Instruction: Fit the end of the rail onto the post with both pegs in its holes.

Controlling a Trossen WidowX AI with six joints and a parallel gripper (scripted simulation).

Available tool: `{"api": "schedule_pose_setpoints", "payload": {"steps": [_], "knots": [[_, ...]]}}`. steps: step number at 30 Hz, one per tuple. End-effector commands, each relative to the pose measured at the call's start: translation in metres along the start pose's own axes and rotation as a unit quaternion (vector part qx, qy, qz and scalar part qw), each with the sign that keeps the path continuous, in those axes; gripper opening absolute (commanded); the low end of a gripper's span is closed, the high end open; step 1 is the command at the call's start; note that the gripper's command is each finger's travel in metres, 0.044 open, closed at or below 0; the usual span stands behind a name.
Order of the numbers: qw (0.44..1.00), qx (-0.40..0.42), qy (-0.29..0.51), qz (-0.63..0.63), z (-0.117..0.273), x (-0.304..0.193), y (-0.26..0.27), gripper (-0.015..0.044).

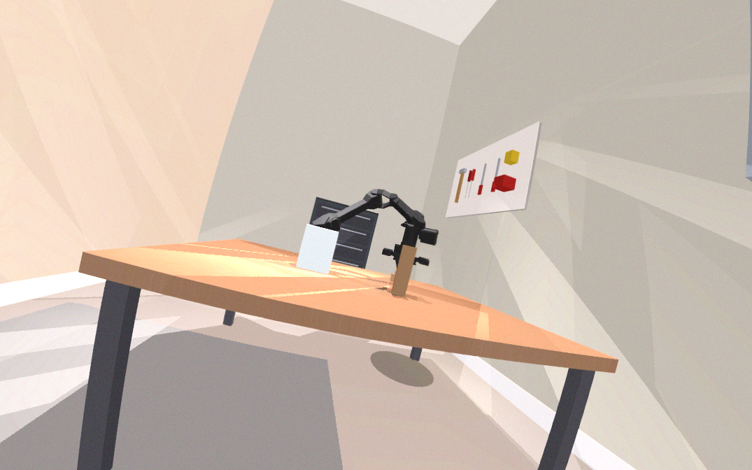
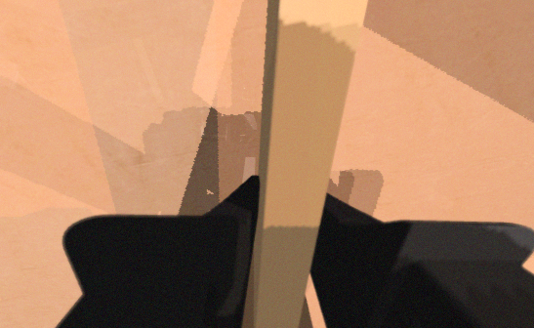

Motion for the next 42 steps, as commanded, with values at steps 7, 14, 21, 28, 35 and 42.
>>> {"api": "schedule_pose_setpoints", "payload": {"steps": [7,14,21,28,35,42], "knots": [[1.000,-0.003,0.001,0.000,0.000,-0.005,-0.001,0.0000],[1.000,-0.003,0.001,0.000,0.000,-0.007,-0.001,0.0000],[1.000,-0.003,0.001,0.000,0.000,-0.009,-0.001,0.0000],[1.000,-0.003,0.002,0.000,0.001,-0.011,-0.001,0.0000],[1.000,-0.003,0.002,0.000,0.001,-0.013,-0.001,0.0000],[1.000,-0.001,0.000,0.000,-0.001,-0.012,0.000,0.0079]]}}
Point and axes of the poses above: the point midway between the two fingers, 35 mm back from their tips, its own z axis back along the fingers, its own y axis across the jaws, x = y × z, the point moved 5 cm from there along z, back along the fingers
